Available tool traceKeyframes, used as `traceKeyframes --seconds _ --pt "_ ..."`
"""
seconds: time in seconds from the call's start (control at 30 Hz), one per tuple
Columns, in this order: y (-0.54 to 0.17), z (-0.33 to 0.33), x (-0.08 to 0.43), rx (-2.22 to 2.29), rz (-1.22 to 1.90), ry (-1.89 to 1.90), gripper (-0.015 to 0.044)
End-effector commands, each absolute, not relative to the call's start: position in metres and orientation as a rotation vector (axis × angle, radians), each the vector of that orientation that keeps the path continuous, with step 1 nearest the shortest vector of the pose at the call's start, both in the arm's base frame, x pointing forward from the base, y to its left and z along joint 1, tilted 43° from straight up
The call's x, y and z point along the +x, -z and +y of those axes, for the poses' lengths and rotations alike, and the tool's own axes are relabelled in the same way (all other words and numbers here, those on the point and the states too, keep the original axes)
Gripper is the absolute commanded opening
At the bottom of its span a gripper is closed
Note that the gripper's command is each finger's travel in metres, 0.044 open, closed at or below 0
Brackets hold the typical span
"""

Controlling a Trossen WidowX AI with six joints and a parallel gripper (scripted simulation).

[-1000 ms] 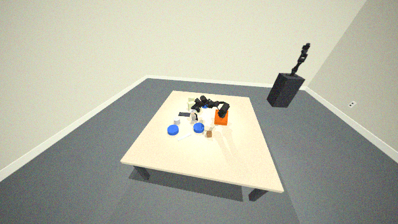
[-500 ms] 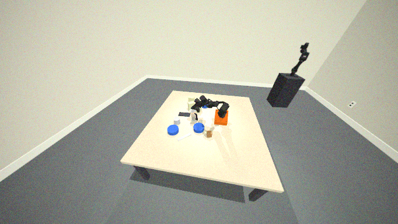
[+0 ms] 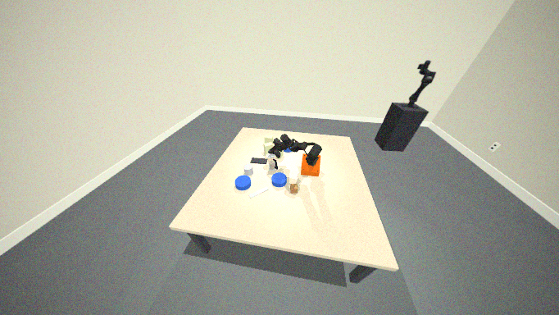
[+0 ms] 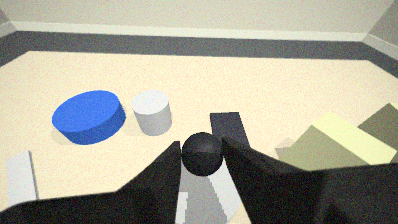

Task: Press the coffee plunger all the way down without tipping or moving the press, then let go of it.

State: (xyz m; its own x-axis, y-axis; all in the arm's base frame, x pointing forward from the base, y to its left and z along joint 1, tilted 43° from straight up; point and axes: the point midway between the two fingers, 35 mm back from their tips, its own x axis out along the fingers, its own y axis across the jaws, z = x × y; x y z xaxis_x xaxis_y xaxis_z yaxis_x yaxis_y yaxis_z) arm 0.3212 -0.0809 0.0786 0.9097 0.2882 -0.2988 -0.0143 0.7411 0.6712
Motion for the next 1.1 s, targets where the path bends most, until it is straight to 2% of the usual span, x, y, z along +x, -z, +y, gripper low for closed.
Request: traceKeyframes --seconds 0.0,0.3,0.53,0.77,1.07 --pt "-0.078 -0.081 0.321 0.722 0.404 -0.171 0.0201" --pt "-0.078 -0.081 0.321 0.722 0.404 -0.171 0.0437" --pt "-0.088 -0.093 0.317 0.719 0.415 -0.170 0.0440" --pt "-0.138 -0.126 0.289 0.727 0.420 -0.178 0.0440" --pt "-0.138 -0.127 0.289 0.729 0.421 -0.174 0.0440"
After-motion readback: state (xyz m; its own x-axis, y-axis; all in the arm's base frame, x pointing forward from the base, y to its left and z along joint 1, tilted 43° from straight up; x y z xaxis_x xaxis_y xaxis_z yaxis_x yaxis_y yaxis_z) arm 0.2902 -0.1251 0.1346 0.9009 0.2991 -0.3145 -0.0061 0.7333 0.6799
